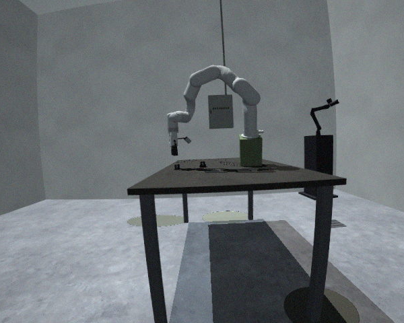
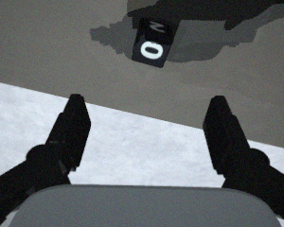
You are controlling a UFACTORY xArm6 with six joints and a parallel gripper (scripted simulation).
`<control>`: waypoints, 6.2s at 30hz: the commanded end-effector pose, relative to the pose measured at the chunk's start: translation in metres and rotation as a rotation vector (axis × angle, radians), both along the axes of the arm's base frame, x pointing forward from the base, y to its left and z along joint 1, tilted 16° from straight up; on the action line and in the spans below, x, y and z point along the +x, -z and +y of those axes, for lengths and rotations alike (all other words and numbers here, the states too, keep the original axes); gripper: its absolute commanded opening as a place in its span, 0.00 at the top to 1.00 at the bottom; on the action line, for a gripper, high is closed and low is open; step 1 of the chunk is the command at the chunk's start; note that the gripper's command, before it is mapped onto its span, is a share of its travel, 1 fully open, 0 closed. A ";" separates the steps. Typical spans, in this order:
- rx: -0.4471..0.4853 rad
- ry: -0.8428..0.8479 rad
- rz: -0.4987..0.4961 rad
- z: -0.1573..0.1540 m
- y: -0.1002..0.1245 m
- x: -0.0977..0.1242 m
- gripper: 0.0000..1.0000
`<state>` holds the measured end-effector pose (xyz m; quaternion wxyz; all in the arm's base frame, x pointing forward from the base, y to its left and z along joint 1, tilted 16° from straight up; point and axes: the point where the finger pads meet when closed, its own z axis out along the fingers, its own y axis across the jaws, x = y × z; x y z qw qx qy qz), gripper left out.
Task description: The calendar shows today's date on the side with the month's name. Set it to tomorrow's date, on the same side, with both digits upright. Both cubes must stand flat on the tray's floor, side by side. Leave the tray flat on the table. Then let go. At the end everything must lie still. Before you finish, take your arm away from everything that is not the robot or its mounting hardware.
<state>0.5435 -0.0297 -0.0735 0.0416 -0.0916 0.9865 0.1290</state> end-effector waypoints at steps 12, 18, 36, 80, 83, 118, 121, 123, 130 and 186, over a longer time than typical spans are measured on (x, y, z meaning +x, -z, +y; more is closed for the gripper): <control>-0.023 -0.502 -0.155 0.000 -0.002 -0.005 0.00; -0.034 -0.660 -0.199 0.000 -0.002 -0.007 0.00; -0.068 -1.137 -0.329 0.000 -0.003 -0.014 0.00; -0.076 -1.237 -0.357 0.000 -0.003 -0.015 0.51; -0.076 -1.237 -0.357 0.000 -0.003 -0.015 0.51; -0.076 -1.237 -0.358 0.006 0.018 -0.013 0.51; -0.076 -1.237 -0.358 0.007 0.023 -0.013 0.51; -0.076 -1.237 -0.358 0.008 0.026 -0.012 0.51; -0.076 -1.237 -0.358 0.011 0.036 -0.011 0.51; -0.076 -1.237 -0.358 0.014 0.048 -0.010 0.51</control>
